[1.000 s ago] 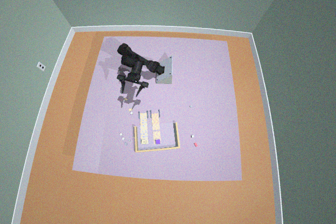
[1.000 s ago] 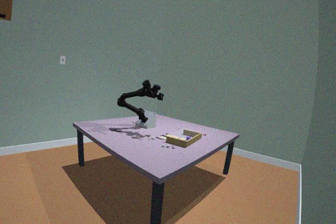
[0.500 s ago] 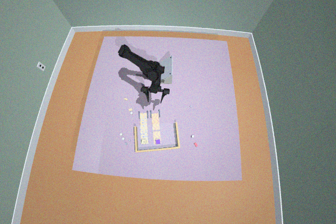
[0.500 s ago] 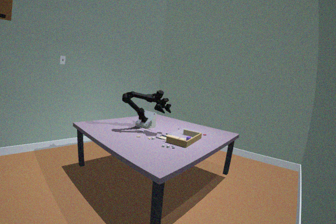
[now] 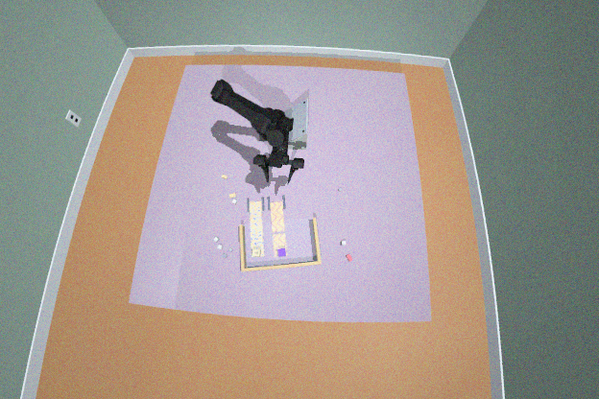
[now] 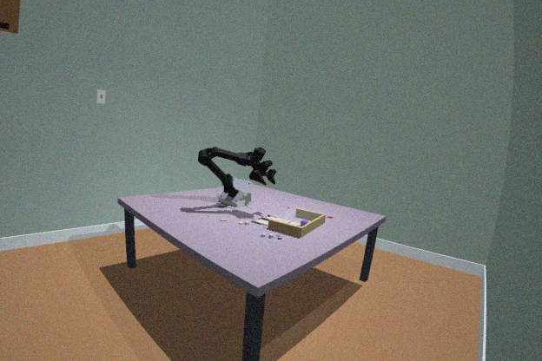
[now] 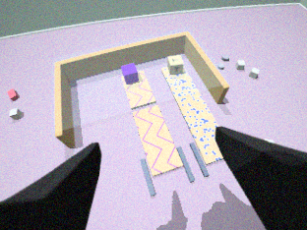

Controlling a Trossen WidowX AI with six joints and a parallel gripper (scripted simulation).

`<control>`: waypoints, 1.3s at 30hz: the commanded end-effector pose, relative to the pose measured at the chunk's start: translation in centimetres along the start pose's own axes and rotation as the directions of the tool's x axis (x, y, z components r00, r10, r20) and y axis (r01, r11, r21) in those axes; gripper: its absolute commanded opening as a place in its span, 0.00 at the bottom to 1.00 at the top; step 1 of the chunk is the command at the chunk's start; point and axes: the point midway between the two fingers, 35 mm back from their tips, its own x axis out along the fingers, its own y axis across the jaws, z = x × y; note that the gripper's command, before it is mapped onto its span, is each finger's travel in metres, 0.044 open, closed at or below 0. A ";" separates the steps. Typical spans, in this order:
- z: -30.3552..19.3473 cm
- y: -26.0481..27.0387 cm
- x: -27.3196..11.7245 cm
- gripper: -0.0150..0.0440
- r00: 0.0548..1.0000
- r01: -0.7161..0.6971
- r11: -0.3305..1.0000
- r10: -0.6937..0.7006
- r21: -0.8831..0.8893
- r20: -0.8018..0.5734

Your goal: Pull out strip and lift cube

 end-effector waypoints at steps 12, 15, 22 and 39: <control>-0.3 -5.3 8.8 0.26 0.882 -0.028 0.995 -0.020 -0.094 -0.471; -1.0 -7.0 10.4 0.25 0.817 -0.055 0.992 -0.019 -0.111 -0.577; -3.4 -11.3 13.0 0.25 0.618 -0.130 0.986 -0.001 -0.104 -0.786; -4.0 -11.5 13.5 0.25 0.594 -0.138 0.985 0.002 -0.099 -0.805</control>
